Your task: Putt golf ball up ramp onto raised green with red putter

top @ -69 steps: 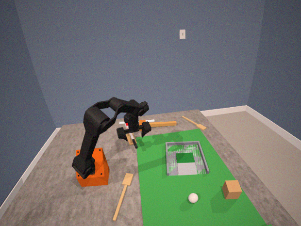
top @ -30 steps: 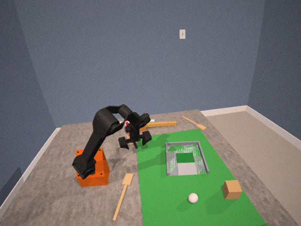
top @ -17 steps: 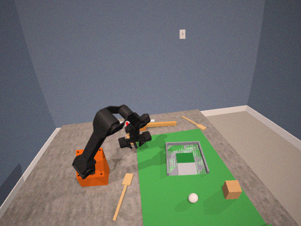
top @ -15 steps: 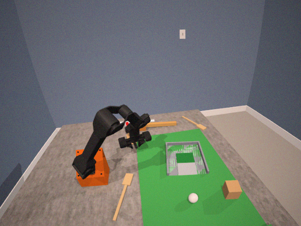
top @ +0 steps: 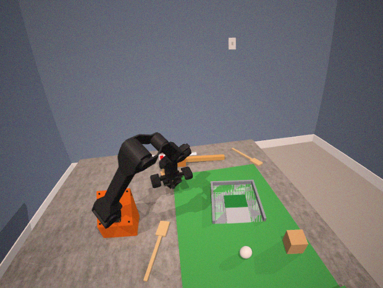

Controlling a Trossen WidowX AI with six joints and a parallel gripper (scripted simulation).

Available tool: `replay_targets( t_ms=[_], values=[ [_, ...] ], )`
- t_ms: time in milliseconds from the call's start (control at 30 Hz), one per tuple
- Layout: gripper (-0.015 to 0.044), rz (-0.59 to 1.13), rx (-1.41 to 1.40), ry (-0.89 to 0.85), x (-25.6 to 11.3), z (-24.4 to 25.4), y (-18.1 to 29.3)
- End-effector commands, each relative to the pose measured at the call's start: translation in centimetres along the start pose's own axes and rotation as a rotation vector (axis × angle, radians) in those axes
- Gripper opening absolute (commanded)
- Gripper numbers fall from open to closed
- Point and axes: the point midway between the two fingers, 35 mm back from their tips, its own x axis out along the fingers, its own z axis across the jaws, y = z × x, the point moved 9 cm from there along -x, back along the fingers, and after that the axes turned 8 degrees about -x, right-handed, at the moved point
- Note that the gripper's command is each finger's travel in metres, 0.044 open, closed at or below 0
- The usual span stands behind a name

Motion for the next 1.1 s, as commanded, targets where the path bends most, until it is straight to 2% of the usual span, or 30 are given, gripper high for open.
replay_targets(
  t_ms=[0, 300, 533, 1067],
  values=[
    [0.0, -0.012, -0.004, 0.015, -2.6, -0.4, -0.8],
    [0.0, -0.013, -0.004, 0.013, -9.1, -0.2, -2.4],
    [0.0, -0.005, 0.018, 0.017, -8.6, -0.5, -1.8],
    [0.0, 0.023, 0.613, 0.075, -13.3, -1.1, 9.9]
  ],
)
